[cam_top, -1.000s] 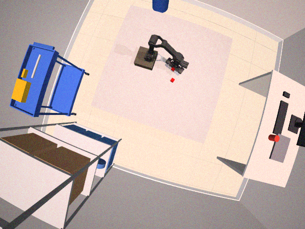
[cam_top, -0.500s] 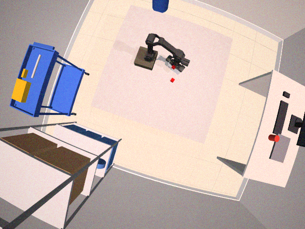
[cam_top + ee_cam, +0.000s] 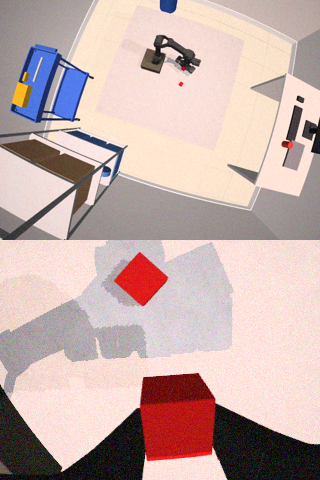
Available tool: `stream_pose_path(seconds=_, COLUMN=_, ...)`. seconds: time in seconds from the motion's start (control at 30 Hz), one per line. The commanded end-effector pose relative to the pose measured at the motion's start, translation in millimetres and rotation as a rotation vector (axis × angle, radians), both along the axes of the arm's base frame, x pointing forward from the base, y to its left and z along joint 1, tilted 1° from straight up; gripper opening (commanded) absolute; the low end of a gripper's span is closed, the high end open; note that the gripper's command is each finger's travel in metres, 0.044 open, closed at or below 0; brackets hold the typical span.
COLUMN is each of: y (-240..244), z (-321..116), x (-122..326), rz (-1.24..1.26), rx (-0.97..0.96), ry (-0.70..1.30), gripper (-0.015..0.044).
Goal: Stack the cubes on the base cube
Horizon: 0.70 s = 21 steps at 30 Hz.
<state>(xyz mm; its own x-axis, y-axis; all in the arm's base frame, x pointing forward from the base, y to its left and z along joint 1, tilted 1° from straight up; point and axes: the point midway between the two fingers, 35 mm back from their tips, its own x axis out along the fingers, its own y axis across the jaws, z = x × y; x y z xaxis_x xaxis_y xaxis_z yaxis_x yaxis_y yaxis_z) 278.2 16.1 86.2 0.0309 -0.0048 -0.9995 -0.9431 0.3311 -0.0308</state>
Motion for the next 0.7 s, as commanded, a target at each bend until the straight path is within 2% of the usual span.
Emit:
stream_pose_path(seconds=0.0, y=9.7, z=-5.3, x=2.2, rz=-0.004, rx=-0.003, ry=-0.003, gripper=0.0105)
stream_pose_path(seconds=0.67, y=62.0, z=-33.7, x=4.6, rz=-0.019, rx=0.002, ry=-0.003, gripper=0.0105)
